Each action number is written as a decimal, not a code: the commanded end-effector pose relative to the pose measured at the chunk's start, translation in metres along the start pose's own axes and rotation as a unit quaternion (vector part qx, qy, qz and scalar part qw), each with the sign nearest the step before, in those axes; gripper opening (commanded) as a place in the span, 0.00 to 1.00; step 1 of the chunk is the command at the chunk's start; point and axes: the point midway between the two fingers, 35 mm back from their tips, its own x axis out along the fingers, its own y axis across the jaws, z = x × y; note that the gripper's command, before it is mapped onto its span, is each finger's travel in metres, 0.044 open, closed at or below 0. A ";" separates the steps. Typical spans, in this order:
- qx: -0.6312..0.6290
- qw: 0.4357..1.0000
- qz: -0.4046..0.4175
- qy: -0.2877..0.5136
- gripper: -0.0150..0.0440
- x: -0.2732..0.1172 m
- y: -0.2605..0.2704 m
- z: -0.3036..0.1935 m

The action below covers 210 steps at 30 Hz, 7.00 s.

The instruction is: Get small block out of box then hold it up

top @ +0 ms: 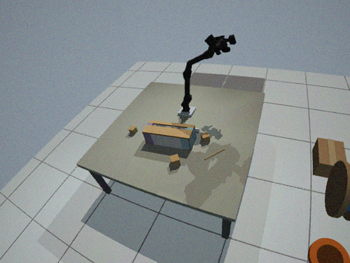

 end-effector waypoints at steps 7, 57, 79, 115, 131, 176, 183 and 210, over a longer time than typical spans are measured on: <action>0.160 0.983 0.091 -0.016 0.93 -0.036 0.046 0.019; 0.200 -0.560 -0.068 0.801 0.93 -0.658 -0.069 0.217; -0.338 -0.576 -0.448 0.595 0.93 -0.660 -0.243 0.246; -0.338 -0.575 -0.448 0.595 0.93 -0.675 -0.254 0.292; -0.339 -0.575 -0.448 0.595 0.93 -0.678 -0.261 0.317; -0.335 -0.579 -0.451 0.591 0.93 -0.642 -0.158 0.341; -0.335 -0.580 -0.452 0.590 0.93 -0.636 -0.141 0.346; -0.148 -0.625 -0.264 0.720 0.74 -0.611 -0.121 0.282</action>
